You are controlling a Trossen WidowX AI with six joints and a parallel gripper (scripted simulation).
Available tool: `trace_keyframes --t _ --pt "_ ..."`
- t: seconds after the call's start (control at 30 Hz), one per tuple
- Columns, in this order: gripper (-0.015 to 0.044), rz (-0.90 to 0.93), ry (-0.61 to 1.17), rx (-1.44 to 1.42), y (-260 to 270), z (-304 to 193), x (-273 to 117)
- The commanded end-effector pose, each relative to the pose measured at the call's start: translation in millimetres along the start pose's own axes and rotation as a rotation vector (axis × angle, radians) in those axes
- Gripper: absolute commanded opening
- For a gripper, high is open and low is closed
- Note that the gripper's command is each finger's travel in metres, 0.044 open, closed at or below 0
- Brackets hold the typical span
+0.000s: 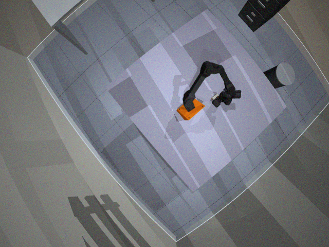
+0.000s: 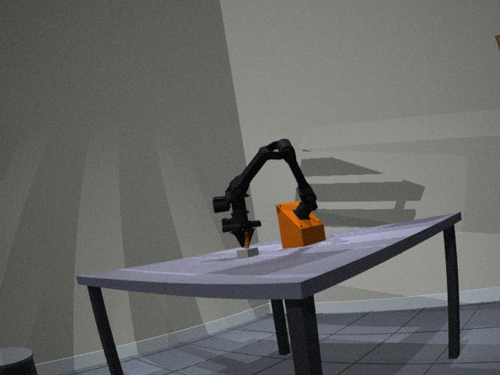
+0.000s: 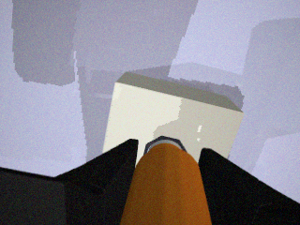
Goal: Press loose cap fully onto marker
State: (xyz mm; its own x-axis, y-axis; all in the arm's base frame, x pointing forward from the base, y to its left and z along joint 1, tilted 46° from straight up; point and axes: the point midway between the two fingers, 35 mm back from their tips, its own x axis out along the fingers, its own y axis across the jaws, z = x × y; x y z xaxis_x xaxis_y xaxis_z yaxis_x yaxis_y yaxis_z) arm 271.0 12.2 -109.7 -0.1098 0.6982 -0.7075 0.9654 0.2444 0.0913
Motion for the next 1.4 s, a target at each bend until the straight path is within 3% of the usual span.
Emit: trace_keyframes --t 0.0,0.5,0.63,0.83,1.0,1.1,1.37 --pt "0.0053 0.0 0.0 0.0 0.0 0.0 0.0" --pt "0.044 0.0 0.0 0.0 0.0 0.0 0.0" --pt "0.044 0.0 -0.002 -0.002 0.4 0.7 -5.8" --pt "0.044 -0.001 -0.006 -0.002 0.4 1.5 -69.4" --pt "0.044 -0.001 -0.003 0.001 0.2 0.9 -75.6" --pt "0.0361 -0.001 -0.003 -0.145 0.1 0.1 -77.1" --pt "0.0151 -0.003 -0.002 -0.929 -0.1 -3.9 -84.6"
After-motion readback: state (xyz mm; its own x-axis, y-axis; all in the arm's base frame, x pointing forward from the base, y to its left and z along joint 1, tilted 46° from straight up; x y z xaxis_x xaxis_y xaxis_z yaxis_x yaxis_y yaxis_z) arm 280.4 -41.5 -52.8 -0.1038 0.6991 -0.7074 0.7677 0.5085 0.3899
